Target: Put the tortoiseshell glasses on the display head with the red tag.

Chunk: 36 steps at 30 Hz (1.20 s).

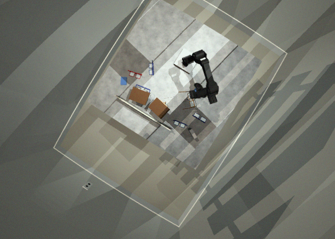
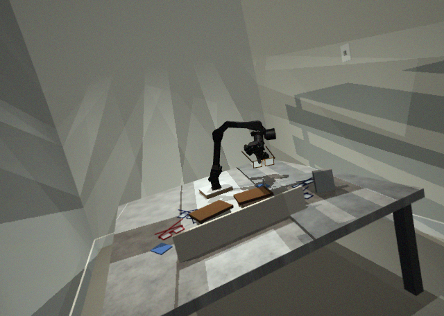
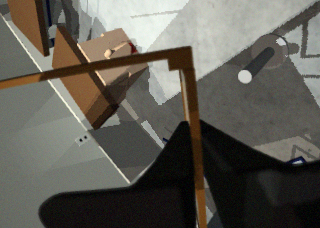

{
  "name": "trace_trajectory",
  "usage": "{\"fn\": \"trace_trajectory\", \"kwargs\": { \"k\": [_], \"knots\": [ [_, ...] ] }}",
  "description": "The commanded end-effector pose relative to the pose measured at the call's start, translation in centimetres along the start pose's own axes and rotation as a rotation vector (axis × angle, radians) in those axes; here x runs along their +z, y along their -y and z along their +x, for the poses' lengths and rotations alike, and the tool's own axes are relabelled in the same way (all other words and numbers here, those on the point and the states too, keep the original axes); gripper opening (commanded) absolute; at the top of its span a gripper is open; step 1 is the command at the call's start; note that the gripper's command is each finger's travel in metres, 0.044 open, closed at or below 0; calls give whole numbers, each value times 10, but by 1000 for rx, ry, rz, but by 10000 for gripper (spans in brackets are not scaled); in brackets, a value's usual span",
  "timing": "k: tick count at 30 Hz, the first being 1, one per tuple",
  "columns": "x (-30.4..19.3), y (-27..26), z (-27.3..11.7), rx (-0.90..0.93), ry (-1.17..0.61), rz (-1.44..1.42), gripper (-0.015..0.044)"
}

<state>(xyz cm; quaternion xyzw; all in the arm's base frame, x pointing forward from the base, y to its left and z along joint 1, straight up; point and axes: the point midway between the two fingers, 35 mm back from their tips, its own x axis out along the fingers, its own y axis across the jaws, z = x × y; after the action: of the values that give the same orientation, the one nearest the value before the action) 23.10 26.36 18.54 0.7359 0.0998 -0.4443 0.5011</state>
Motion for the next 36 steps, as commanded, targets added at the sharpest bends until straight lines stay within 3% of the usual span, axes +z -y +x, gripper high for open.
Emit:
{"fn": "trace_trajectory", "kwargs": {
  "k": [1, 28, 36],
  "knots": [
    [-8, 11, -13, 44, -42, -111, 0],
    [-9, 14, -18, 42, -56, -124, 0],
    [-4, 9, -10, 13, -31, 91, 0]
  ]
}}
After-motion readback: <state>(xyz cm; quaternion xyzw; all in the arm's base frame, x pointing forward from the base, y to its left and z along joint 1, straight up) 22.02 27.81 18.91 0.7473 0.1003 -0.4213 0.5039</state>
